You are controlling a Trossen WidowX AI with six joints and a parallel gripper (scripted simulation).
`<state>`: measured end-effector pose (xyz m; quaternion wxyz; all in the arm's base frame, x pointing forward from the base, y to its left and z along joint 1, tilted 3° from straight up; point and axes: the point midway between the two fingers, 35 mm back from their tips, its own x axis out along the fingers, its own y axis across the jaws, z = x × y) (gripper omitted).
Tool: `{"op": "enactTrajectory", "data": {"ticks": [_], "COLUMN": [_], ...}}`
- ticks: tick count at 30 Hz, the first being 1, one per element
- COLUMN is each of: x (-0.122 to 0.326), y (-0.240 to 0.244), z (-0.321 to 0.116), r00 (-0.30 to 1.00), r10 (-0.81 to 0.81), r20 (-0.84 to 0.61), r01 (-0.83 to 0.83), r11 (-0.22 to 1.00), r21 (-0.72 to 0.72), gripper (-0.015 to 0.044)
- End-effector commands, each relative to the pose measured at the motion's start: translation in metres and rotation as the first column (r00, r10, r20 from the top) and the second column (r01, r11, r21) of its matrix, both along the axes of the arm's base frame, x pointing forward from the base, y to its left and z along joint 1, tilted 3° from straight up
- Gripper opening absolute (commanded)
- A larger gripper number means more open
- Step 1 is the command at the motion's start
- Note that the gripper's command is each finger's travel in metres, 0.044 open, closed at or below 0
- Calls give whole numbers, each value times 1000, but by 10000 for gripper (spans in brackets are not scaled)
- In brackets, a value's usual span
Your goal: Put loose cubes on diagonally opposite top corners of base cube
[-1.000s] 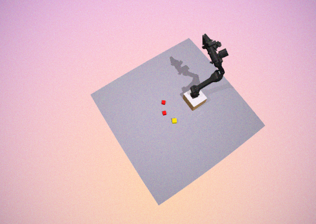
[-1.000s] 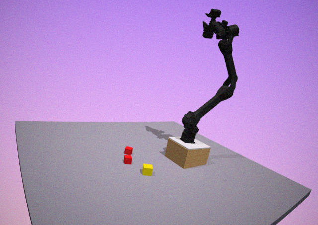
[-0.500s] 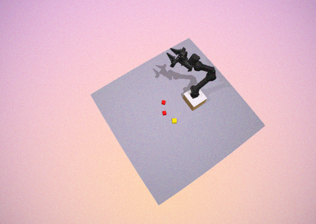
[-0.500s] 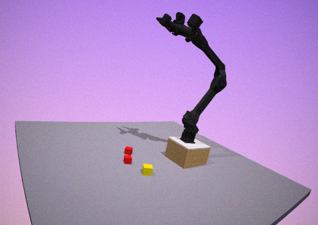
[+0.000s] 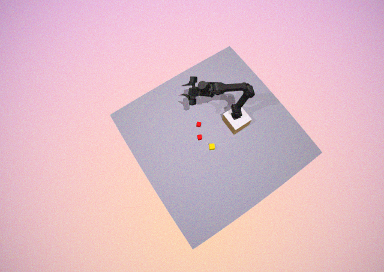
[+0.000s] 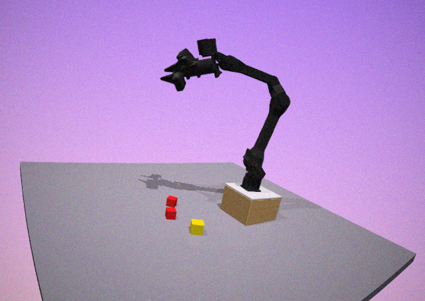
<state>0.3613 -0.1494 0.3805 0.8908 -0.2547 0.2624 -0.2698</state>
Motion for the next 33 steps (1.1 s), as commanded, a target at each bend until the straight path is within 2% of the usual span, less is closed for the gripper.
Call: {"op": "enactTrajectory", "data": {"ticks": [1, 8, 14, 18, 23, 28, 33], "x": [12, 15, -7, -32, -66, -68, -69], "y": [4, 17, 35, 50, 69, 70, 69], "z": [-53, -161, -244, -291, -333, -338, -390], "r00": [975, 778, 498, 285, 52, 38, 38], "r10": [85, 280, 454, 564, 675, 681, 681], "r20": [-205, -563, -739, -775, -736, -731, -731], "r01": [-86, -268, -381, -415, -405, -403, -402], "r11": [996, 958, 880, 801, 688, 680, 680], "r21": [3, 105, 284, 431, 602, 613, 613], "gripper": [265, 265, 265, 265, 265, 265, 265]}}
